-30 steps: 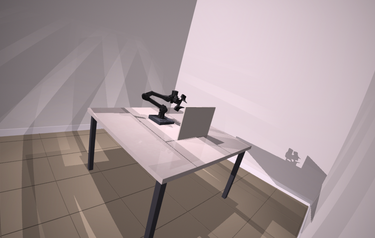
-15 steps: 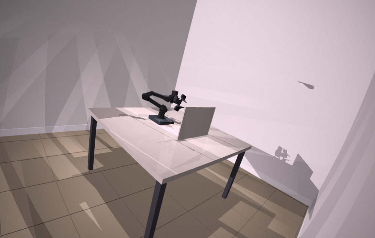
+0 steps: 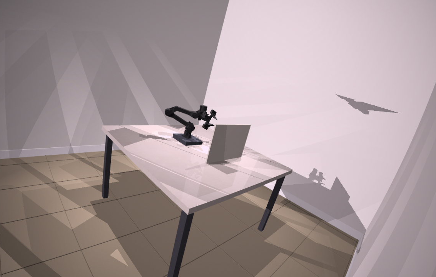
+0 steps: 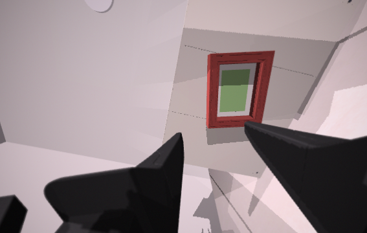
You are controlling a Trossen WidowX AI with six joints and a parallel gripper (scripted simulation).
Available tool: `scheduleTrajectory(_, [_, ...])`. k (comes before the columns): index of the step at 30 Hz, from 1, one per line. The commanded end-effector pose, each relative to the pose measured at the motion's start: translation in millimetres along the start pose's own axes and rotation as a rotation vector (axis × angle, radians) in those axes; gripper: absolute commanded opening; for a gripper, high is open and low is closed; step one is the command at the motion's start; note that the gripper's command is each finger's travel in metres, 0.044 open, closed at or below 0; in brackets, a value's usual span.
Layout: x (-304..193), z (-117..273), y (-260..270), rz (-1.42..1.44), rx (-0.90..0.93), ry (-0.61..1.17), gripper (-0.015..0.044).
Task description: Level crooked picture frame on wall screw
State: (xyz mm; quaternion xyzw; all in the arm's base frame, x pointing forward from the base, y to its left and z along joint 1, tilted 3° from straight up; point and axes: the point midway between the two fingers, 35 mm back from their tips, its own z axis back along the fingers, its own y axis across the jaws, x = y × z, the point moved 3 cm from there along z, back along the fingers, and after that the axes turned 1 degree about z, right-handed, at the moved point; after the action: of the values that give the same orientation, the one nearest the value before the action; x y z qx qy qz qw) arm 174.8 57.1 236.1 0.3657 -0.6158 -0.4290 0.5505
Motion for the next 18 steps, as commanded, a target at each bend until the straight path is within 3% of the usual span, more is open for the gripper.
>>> scheduleTrajectory(1, [0.6, 0.2, -0.1, 0.003, -0.001, -0.003, 0.026])
scheduleTrajectory(10, [-0.5, -1.0, -0.2, -0.002, 0.0, 0.0, 0.026])
scheduleTrajectory(18, [-11.5, -50.4, -22.4, -0.11, 0.005, -0.004, 0.026])
